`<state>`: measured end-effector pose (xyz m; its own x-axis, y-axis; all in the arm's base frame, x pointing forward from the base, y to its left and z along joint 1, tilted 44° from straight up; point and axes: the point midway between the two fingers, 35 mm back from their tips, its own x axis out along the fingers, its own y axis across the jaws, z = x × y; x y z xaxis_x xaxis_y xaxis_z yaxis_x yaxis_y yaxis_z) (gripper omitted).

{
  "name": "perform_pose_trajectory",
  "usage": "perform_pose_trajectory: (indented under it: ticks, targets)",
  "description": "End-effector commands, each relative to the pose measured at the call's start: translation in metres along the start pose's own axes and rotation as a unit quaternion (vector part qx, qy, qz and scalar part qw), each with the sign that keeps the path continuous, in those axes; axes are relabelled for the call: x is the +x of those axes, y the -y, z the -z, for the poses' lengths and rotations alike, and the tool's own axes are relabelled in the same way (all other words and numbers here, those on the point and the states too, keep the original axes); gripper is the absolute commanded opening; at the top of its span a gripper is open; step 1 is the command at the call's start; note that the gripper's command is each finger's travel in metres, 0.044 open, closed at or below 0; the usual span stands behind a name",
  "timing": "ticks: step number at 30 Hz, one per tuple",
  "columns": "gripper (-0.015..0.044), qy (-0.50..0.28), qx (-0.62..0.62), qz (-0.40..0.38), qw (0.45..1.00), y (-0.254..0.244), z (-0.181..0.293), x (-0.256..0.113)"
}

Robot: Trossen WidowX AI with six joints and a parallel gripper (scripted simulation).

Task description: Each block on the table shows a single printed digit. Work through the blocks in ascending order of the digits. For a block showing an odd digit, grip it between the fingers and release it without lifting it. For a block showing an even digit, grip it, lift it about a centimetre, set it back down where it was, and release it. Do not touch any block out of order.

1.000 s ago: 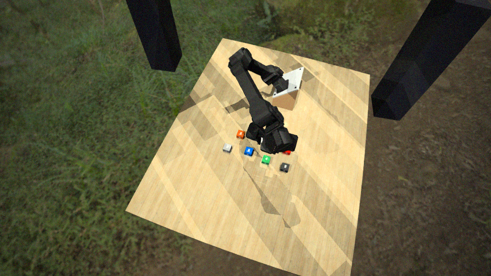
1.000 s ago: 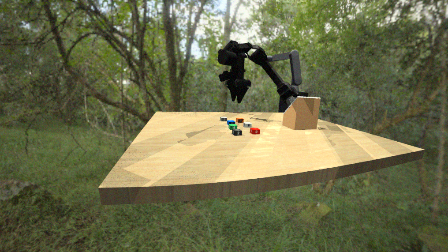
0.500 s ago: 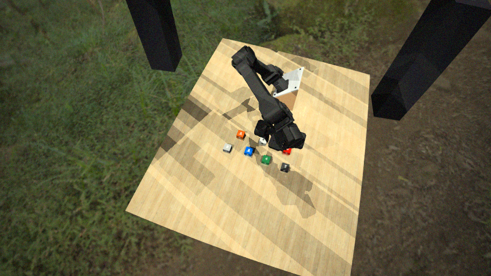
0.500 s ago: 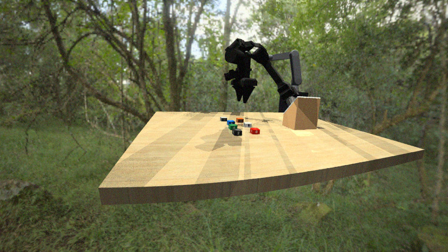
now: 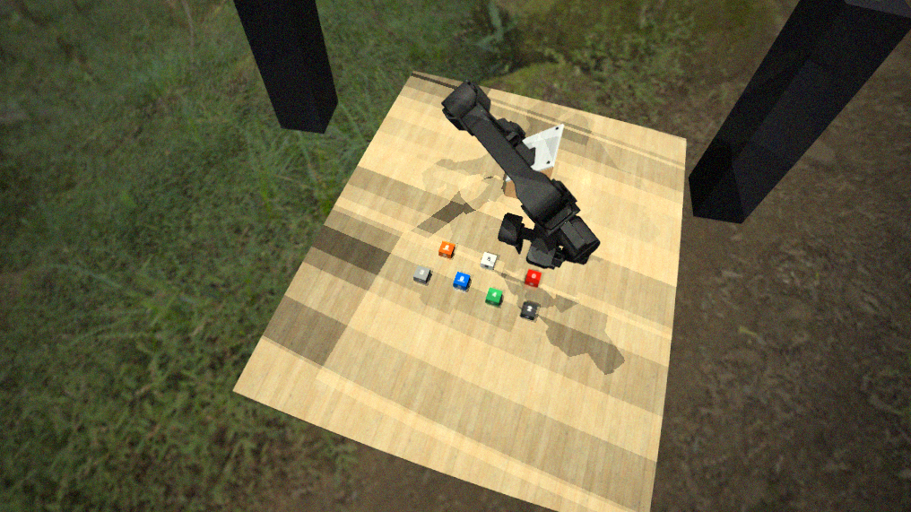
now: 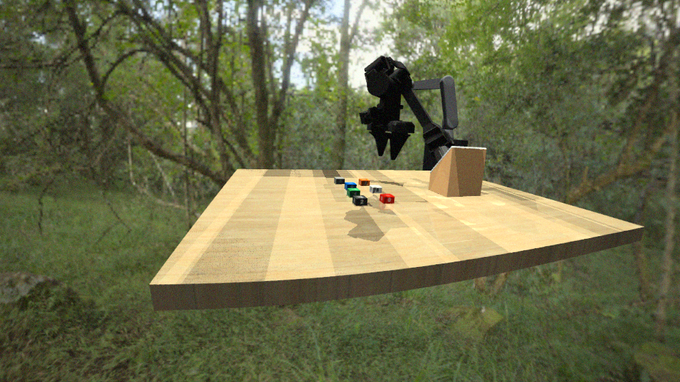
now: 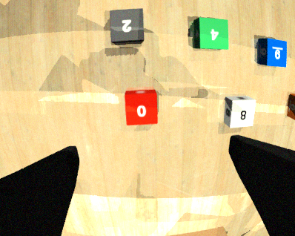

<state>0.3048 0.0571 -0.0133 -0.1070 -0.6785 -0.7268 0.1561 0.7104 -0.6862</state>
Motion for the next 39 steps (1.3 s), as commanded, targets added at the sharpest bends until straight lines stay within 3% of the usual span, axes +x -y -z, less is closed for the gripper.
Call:
perform_pose_trajectory:
  ticks: [1, 11, 19, 39]
  targets:
    - [0.04, 0.0, 0.003, -0.001, 1.0, -0.001, 0.001, 0.0]
    - [0.04, 0.0, 0.003, -0.001, 1.0, -0.001, 0.0, 0.0]
    - [0.04, 0.001, 0.004, -0.001, 1.0, -0.007, -0.066, -0.001]
    - [0.04, 0.001, 0.004, -0.001, 1.0, -0.007, -0.068, -0.001]
